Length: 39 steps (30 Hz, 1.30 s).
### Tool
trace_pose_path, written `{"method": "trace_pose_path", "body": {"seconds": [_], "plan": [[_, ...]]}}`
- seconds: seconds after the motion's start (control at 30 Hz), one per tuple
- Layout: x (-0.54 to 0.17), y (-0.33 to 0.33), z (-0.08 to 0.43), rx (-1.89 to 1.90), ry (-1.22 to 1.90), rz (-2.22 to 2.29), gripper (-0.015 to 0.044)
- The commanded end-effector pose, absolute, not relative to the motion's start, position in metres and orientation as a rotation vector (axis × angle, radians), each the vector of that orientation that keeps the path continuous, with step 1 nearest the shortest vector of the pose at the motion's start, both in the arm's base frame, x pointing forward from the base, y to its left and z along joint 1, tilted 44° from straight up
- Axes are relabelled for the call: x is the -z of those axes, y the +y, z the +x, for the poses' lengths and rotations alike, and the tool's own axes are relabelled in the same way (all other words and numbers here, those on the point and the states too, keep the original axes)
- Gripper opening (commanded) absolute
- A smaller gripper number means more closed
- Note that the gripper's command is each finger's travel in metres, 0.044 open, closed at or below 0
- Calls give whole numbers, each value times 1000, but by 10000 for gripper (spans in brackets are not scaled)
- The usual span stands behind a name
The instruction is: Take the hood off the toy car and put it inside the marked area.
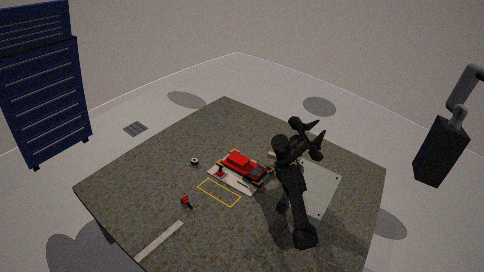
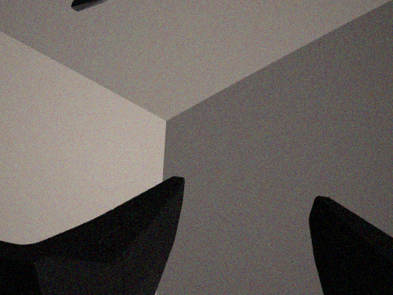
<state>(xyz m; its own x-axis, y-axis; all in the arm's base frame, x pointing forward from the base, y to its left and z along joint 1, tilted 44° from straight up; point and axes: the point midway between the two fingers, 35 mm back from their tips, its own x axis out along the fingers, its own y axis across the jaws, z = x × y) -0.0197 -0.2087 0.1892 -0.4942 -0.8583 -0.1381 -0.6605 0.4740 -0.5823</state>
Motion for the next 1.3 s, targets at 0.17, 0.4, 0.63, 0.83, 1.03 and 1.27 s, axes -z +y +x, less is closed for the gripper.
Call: {"method": "trace_pose_path", "body": {"seconds": [0.17, 0.4, 0.63, 0.83, 1.03, 1.27], "plan": [[-184, -234, 27, 498, 2080, -1324, 378], [-154, -255, 103, 238, 1764, -1210, 440], [-107, -248, 174, -13, 1541, -901, 440], [-63, -224, 227, -198, 1431, -528, 440], [-23, -188, 272, -342, 1387, -85, 440], [17, -139, 317, -447, 1409, 493, 440]]}}
